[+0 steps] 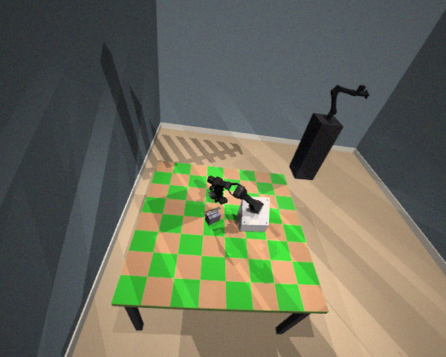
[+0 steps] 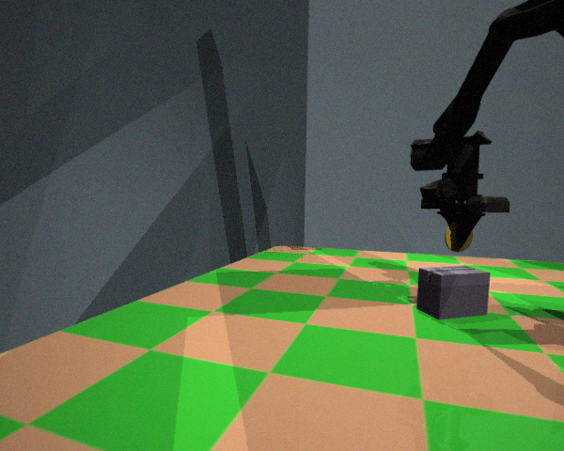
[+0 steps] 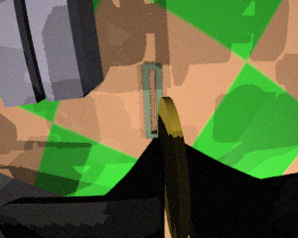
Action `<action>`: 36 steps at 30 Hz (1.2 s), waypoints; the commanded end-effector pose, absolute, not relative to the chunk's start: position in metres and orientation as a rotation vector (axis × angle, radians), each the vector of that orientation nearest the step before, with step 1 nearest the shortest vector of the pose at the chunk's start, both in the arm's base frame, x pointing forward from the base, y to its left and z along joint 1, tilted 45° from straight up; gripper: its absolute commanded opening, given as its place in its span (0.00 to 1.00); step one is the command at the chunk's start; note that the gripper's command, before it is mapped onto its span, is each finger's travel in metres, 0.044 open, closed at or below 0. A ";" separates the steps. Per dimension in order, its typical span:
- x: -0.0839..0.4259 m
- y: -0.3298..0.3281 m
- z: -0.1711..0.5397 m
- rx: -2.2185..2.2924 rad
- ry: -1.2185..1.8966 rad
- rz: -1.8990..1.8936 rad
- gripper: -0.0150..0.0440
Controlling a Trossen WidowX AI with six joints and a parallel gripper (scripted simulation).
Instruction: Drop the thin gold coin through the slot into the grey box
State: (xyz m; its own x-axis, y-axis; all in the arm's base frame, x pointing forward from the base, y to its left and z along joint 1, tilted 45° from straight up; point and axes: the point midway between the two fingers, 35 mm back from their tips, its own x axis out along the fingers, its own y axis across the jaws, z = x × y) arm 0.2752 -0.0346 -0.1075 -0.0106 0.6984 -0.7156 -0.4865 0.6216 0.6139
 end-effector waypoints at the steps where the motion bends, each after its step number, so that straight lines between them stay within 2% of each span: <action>1: 0.280 -0.033 -0.103 0.179 1.255 0.964 0.25; 36: 0.299 0.026 -0.045 0.179 1.254 0.963 0.25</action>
State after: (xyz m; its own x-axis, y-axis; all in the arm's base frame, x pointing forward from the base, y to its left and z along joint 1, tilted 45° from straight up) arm 0.2985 0.0188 -0.0519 -0.0095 0.6919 -0.7220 -0.5157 0.6152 0.5963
